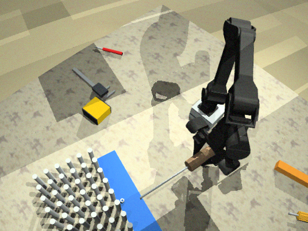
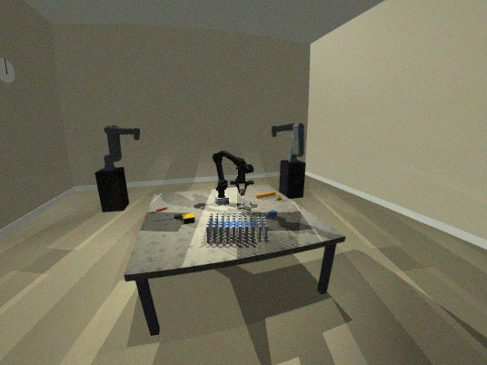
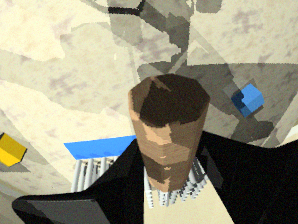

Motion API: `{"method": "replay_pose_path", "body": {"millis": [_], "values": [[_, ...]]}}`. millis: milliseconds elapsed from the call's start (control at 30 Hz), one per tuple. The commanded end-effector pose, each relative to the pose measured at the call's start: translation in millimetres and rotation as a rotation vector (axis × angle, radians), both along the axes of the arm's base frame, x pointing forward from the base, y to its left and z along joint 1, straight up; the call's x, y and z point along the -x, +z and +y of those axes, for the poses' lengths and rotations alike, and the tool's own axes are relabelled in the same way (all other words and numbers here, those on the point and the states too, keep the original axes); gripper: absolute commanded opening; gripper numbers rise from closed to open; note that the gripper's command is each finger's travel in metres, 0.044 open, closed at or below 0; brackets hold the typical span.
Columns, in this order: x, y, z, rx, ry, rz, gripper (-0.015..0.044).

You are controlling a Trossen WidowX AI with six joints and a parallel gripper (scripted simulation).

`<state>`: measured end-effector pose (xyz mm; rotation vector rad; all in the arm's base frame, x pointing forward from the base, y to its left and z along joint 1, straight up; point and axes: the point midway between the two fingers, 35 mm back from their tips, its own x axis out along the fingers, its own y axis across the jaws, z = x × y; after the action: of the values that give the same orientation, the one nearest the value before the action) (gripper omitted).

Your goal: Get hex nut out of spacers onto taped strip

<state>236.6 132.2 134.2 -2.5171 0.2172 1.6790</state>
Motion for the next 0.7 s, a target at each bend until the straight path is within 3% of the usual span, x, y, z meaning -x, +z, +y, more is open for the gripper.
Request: {"method": "replay_pose_path", "body": {"millis": [0, 667], "values": [[-2, 9, 22, -0.005, 0.019, -0.011, 0.0], [33, 26, 140, -0.014, 0.161, -0.011, 0.0]]}}
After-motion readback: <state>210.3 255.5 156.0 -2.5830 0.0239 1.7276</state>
